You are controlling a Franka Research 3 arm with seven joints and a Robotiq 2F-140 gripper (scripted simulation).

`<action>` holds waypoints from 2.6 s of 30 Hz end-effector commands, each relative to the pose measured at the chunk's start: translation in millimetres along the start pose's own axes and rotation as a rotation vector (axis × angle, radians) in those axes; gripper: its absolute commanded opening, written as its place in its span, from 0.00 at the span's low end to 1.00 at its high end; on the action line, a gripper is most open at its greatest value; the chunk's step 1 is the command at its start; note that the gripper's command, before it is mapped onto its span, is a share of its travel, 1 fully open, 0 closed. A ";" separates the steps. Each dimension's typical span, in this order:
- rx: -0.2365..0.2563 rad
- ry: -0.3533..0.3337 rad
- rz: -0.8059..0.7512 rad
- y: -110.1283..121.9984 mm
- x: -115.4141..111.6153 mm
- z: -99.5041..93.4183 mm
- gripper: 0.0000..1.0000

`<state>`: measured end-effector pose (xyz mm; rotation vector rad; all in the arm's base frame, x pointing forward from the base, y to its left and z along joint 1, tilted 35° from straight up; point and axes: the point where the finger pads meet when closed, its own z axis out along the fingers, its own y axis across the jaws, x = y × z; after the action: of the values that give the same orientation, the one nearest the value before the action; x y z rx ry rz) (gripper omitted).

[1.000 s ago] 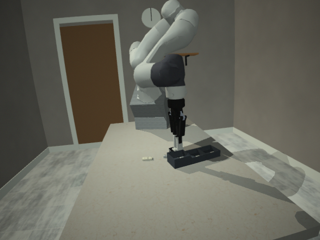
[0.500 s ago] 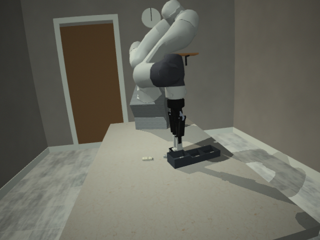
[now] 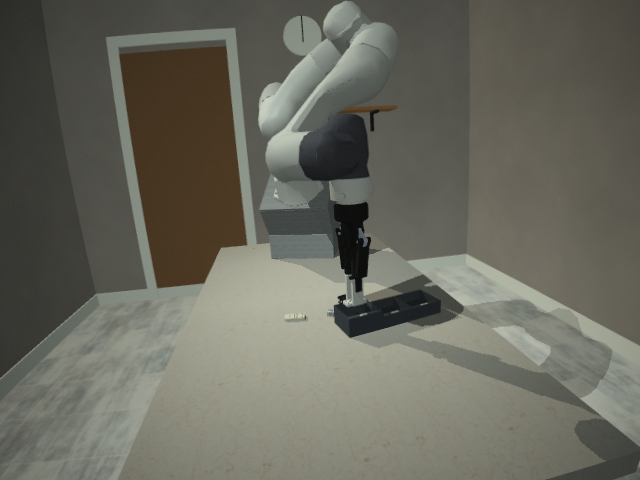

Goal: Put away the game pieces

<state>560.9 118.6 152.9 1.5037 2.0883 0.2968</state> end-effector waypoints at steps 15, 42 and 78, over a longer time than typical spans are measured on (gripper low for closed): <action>-0.007 -0.002 -0.005 4.8 -0.5 23.0 0.13; -0.007 -0.002 -0.005 5.1 0.1 23.0 0.19; -0.007 -0.002 -0.005 4.9 0.2 -12.4 0.19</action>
<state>560.9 122.5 165.7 1.4777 2.0912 0.3008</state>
